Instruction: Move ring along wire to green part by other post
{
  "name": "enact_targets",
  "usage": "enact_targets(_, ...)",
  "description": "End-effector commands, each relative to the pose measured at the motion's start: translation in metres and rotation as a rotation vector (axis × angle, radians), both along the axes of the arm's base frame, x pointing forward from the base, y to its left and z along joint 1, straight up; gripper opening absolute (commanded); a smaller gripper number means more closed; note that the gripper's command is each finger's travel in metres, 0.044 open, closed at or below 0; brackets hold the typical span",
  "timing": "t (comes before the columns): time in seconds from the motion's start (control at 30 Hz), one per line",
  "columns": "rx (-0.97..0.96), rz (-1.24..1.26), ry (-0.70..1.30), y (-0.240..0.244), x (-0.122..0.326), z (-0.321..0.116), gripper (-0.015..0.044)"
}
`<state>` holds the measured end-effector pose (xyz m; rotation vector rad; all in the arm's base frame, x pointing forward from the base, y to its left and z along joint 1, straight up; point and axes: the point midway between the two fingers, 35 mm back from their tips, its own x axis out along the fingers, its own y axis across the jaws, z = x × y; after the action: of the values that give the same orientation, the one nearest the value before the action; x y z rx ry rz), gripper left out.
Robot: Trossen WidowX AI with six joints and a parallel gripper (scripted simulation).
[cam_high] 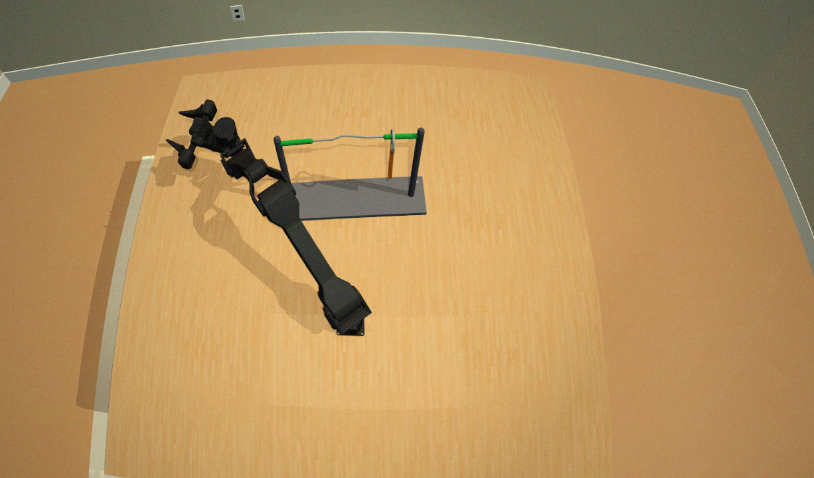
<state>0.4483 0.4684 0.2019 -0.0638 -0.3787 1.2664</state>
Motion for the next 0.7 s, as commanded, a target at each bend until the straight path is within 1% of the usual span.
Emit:
enact_targets(0.0, 0.000, -0.002, 0.001, 0.000, 0.000, 0.000, 0.0374)
enact_targets(0.17, -0.009, -0.060, 0.021, -0.004, 0.008, -0.006, 0.0243)
enact_targets(0.27, -0.010, -0.118, 0.022, -0.013, 0.020, -0.008, 0.0164)
enact_targets(0.47, -0.015, -0.213, -0.014, -0.037, 0.047, -0.012, 0.0160)
enact_targets(0.67, -0.067, -0.242, -0.074, -0.045, 0.055, -0.021, 0.0160)
